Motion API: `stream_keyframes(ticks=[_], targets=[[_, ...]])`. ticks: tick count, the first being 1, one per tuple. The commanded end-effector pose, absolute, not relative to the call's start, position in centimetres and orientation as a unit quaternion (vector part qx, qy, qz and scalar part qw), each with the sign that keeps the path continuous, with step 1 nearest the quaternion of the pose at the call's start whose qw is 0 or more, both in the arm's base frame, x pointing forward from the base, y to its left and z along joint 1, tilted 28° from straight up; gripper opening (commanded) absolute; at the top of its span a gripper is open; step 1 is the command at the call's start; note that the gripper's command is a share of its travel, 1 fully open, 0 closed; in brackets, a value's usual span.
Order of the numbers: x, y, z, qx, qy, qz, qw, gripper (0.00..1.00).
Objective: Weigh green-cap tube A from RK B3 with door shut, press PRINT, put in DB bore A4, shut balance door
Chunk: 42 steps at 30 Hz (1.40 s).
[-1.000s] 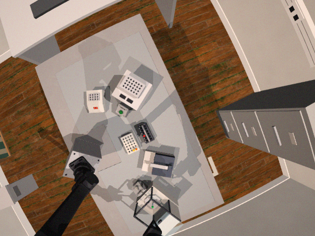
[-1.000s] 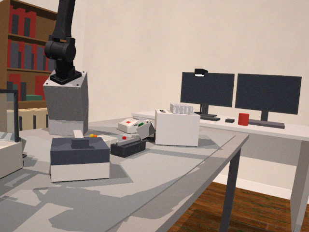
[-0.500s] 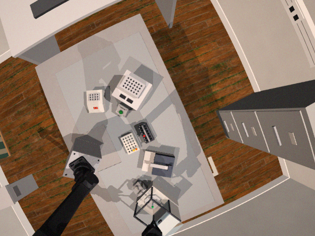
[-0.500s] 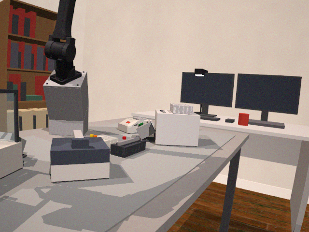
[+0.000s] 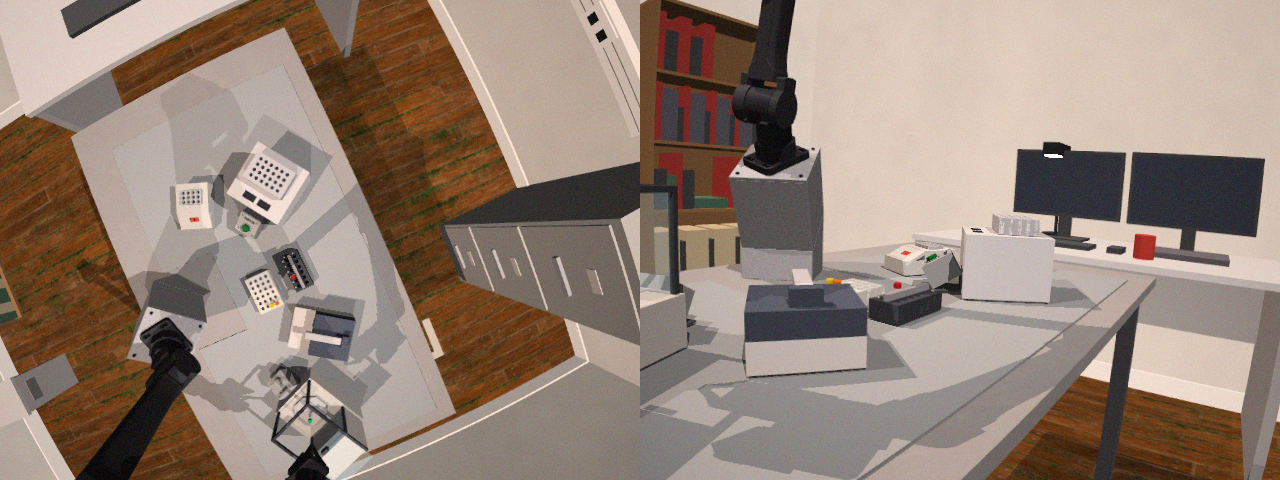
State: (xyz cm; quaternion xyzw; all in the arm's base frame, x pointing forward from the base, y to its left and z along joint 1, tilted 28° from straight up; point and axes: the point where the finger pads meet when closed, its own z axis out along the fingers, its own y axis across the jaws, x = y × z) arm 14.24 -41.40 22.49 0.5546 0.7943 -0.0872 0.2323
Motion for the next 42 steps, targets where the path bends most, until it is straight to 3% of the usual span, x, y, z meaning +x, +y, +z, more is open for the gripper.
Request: stream_keyframes(ticks=[1, 42], targets=[[15.0, -42.0, 22.3, 0.555, 0.794, -0.087, 0.234, 0.36], [16.7, -44.1, 16.4, 0.556, 0.794, -0.084, 0.231, 0.36]])
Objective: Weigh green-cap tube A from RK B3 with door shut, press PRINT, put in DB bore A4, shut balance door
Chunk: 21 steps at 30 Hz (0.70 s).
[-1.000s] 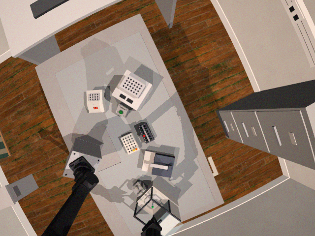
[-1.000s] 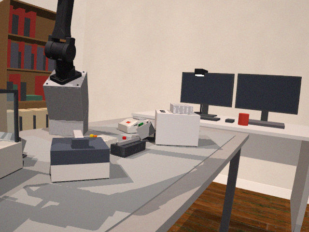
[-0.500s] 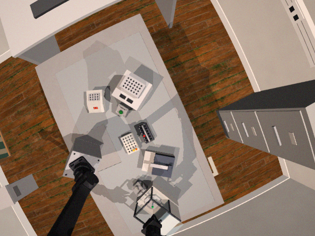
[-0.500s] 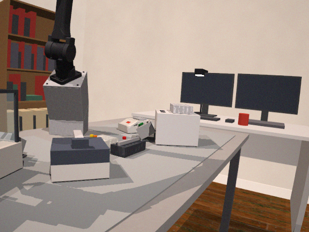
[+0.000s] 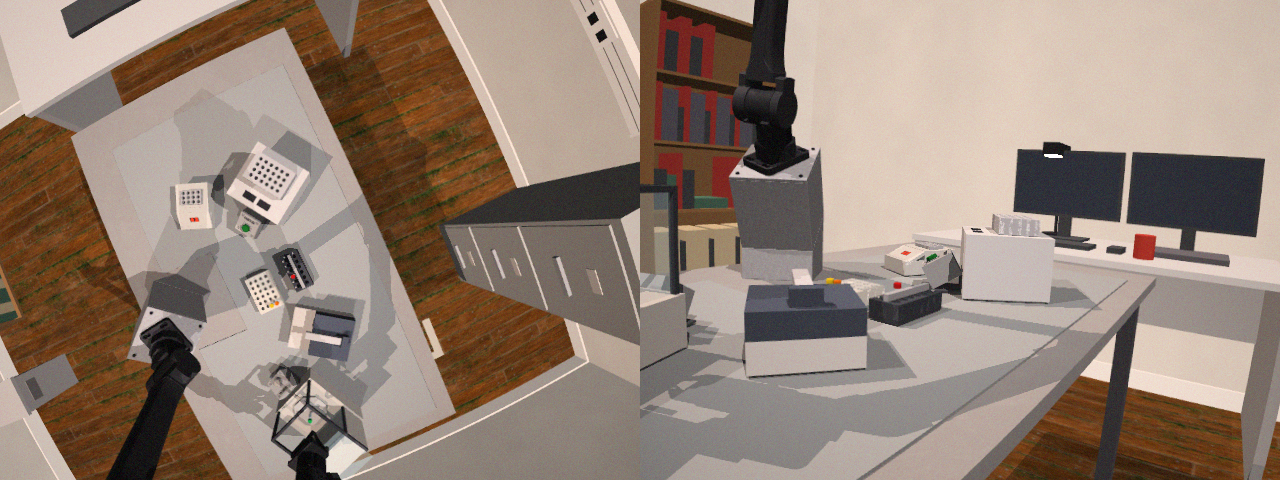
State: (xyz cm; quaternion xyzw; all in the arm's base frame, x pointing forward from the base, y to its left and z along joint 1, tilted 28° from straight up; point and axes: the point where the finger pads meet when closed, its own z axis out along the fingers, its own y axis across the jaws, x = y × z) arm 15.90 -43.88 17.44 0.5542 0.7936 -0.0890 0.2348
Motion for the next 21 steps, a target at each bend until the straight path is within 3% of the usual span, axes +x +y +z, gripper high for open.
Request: stream_keyframes(ticks=[1, 21], targets=[[16.8, -44.4, 16.6, 0.555, 0.794, -0.086, 0.234, 0.36], [17.6, -45.4, 13.8, 0.555, 0.794, -0.085, 0.232, 0.36]])
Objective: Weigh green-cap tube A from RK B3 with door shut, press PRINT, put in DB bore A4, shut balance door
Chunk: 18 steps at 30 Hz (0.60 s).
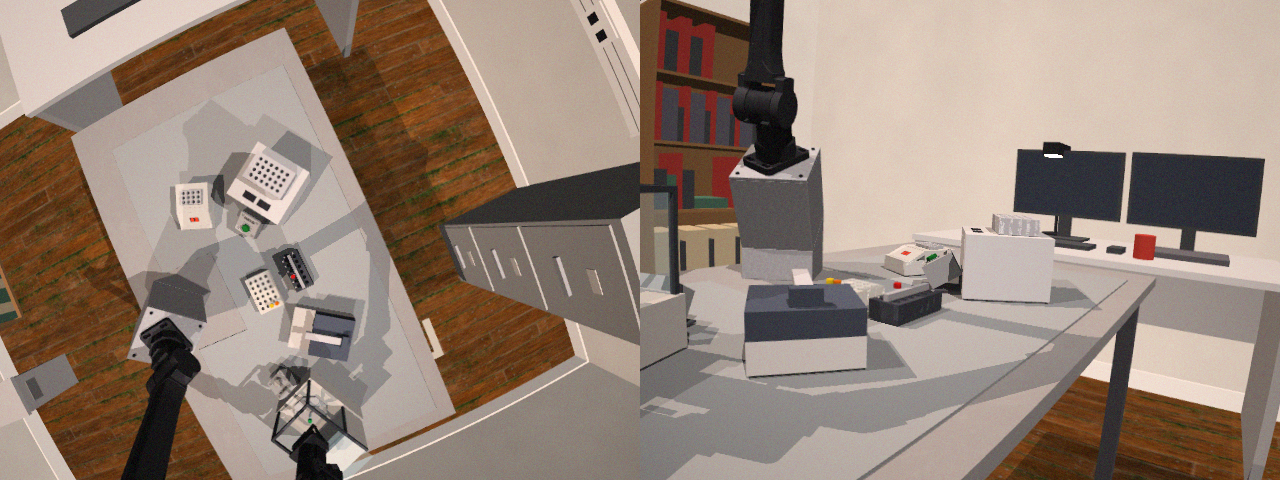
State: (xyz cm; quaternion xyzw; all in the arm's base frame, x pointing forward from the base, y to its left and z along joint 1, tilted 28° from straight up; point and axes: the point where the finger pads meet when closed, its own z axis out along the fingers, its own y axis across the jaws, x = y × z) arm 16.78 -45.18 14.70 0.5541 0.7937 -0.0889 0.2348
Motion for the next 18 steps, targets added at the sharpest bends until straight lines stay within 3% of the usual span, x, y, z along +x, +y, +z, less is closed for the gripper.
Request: stream_keyframes(ticks=[1, 18], targets=[[17.6, -45.4, 13.5, 0.556, 0.794, -0.084, 0.231, 0.36], [18.1, -46.0, 12.5, 0.556, 0.794, -0.085, 0.232, 0.36]])
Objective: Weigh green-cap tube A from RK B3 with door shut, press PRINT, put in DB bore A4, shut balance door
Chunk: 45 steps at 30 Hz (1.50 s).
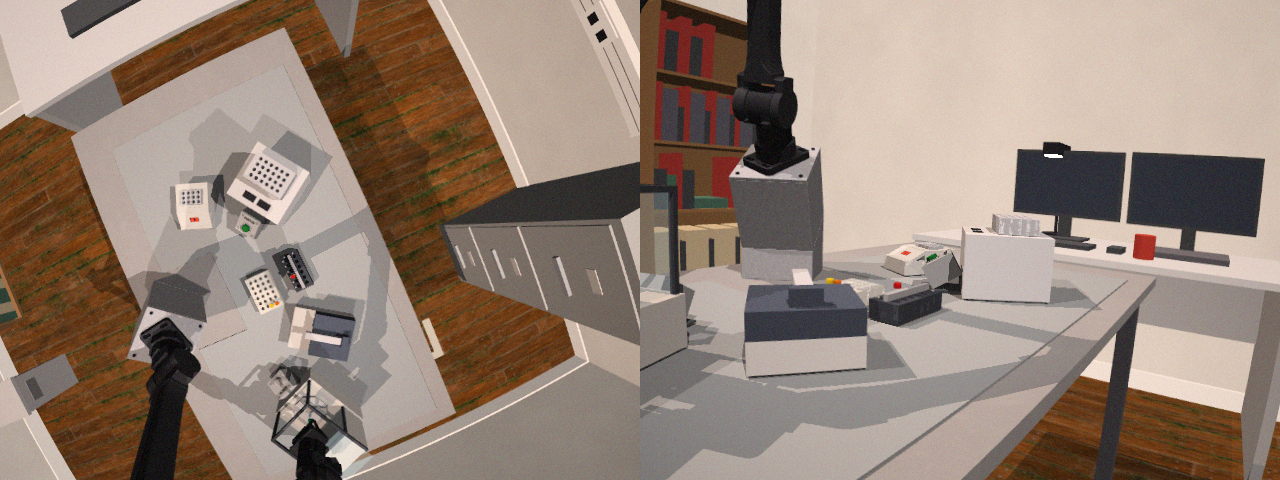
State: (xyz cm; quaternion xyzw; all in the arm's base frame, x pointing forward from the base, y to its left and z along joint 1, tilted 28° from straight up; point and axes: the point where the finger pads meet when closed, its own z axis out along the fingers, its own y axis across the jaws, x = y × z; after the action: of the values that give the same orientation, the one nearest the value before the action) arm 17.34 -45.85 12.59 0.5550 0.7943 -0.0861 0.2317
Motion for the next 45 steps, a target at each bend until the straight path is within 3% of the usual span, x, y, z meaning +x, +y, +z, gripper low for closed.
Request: stream_keyframes(ticks=[1, 45], targets=[[17.6, -46.5, 13.6, 0.554, 0.792, -0.093, 0.24, 0.36], [18.6, -46.8, 10.7, 0.555, 0.794, -0.085, 0.232, 0.36]])
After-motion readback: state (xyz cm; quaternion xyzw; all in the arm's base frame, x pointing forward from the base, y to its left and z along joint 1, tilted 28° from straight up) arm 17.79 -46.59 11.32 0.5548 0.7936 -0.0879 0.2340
